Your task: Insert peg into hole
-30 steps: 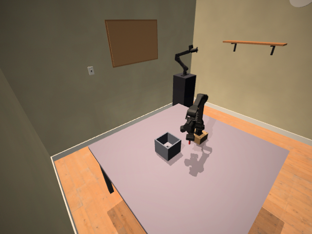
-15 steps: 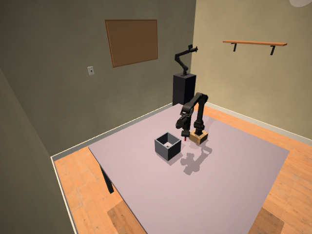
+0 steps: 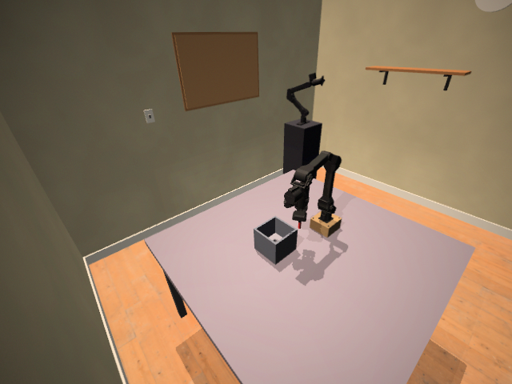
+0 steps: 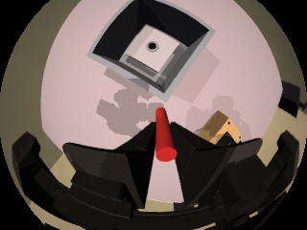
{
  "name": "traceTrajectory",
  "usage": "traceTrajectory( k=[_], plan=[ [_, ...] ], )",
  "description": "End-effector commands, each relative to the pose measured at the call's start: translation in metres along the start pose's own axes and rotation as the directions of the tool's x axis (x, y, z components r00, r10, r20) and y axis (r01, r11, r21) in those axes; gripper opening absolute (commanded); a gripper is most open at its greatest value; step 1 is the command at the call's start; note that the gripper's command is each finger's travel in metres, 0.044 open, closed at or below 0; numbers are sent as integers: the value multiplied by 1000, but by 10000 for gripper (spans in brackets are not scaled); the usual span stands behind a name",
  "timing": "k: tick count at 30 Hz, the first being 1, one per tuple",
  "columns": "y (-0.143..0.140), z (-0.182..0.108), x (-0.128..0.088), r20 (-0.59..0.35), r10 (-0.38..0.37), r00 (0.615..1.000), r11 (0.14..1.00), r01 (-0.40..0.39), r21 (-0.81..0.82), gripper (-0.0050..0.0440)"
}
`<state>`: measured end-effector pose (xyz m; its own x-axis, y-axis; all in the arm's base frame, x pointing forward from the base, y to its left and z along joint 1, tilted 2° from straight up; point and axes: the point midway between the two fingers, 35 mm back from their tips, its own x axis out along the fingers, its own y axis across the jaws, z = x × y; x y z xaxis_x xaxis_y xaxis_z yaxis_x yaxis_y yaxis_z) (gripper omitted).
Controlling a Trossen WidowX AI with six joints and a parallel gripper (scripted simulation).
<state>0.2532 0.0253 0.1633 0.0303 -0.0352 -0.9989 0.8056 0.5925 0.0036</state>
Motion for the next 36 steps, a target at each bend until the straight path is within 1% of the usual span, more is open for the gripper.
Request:
traceTrajectory(
  k=[1,3,5,20,22,36],
  plan=[
    [2,10,-3,12,10,1000,1000,-10,4,0],
    [4,17,-4,11,8,1000,1000,-8,3,0],
    [4,17,-4,11,8,1000,1000,-8,3,0],
    [14,65,-3,0,-3,1000,1000,3,-7,0],
    [14,65,-3,0,-3,1000,1000,3,-7,0],
    [16,110,3,-11,-11,1000,1000,11,-16,0]
  ],
)
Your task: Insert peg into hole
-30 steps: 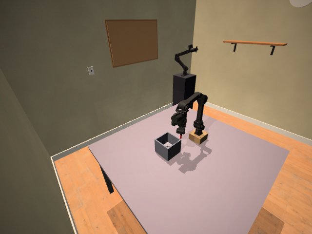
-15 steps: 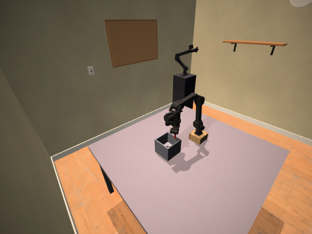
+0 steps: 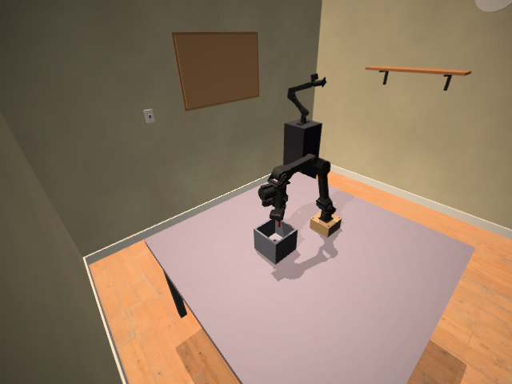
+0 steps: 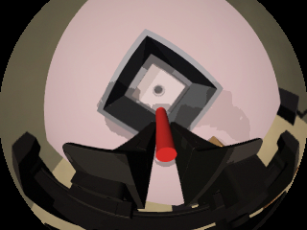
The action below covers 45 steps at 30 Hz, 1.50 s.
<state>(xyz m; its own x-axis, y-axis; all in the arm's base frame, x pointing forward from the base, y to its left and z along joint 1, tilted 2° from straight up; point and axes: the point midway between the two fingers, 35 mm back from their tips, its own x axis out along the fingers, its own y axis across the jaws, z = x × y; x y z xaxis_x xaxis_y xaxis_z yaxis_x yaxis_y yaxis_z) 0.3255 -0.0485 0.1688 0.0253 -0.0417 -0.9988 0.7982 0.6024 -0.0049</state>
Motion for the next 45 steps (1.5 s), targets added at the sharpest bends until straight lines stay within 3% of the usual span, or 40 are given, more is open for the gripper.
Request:
traceTrajectory(
  k=[1,11,35,45],
  plan=[
    [1,10,4,-13,-4,1000,1000,4,-4,0],
    [1,16,10,-15,-4,1000,1000,4,-5,0],
    [1,16,78,-15,-4,1000,1000,4,-5,0],
    [1,17,81,-6,-3,1000,1000,2,-3,0]
  ],
)
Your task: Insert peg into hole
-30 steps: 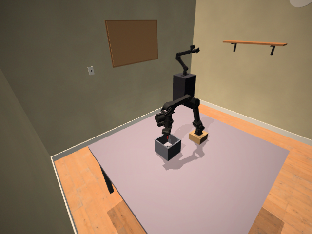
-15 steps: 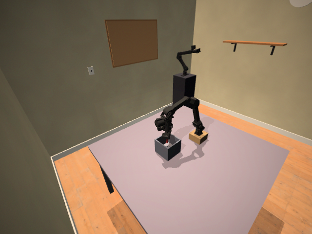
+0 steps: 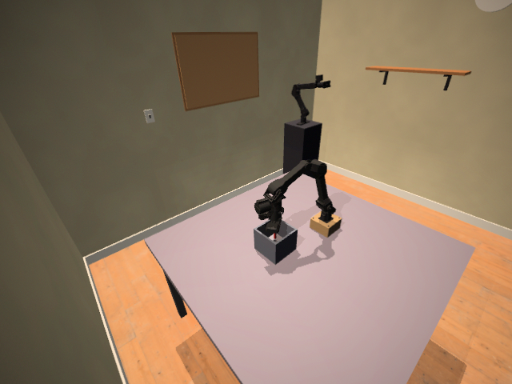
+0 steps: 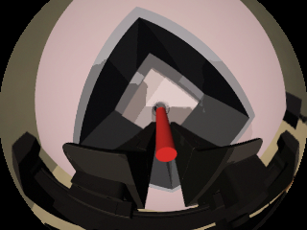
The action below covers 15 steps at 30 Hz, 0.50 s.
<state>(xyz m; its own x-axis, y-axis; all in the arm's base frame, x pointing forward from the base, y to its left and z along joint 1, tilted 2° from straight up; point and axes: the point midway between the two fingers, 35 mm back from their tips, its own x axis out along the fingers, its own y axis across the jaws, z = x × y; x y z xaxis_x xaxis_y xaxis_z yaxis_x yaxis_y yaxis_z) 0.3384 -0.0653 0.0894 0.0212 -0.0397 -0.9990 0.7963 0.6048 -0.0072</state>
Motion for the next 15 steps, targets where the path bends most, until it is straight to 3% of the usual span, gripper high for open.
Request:
traceTrajectory(
  k=[1,15],
  plan=[
    [0,-1,3,-8,-2,1000,1000,2,-1,0],
    [0,-1,14,-11,-2,1000,1000,2,-1,0]
  ],
)
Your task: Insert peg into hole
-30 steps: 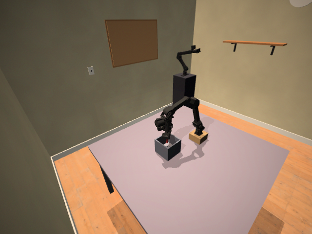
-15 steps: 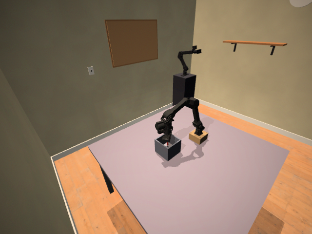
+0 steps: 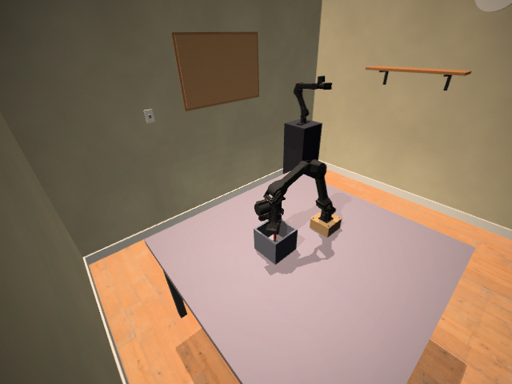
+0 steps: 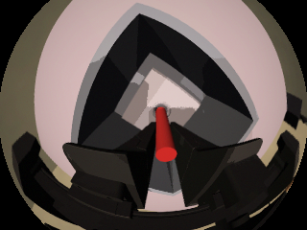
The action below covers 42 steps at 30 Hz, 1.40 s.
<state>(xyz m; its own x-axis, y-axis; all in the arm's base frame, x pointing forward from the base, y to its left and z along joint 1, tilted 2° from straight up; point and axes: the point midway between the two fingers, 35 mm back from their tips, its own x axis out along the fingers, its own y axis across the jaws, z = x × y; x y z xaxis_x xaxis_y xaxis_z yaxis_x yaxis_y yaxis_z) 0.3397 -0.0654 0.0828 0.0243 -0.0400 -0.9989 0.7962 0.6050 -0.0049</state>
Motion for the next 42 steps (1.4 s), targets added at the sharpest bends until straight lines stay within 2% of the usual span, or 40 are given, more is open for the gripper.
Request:
traceTrajectory(
  k=[1,28,42],
  plan=[
    [-1,-2,8,-13,-5,1000,1000,5,-1,0],
    [-1,-2,22,-13,-5,1000,1000,5,-1,0],
    [-1,0,38,-13,-5,1000,1000,5,-1,0]
  ],
)
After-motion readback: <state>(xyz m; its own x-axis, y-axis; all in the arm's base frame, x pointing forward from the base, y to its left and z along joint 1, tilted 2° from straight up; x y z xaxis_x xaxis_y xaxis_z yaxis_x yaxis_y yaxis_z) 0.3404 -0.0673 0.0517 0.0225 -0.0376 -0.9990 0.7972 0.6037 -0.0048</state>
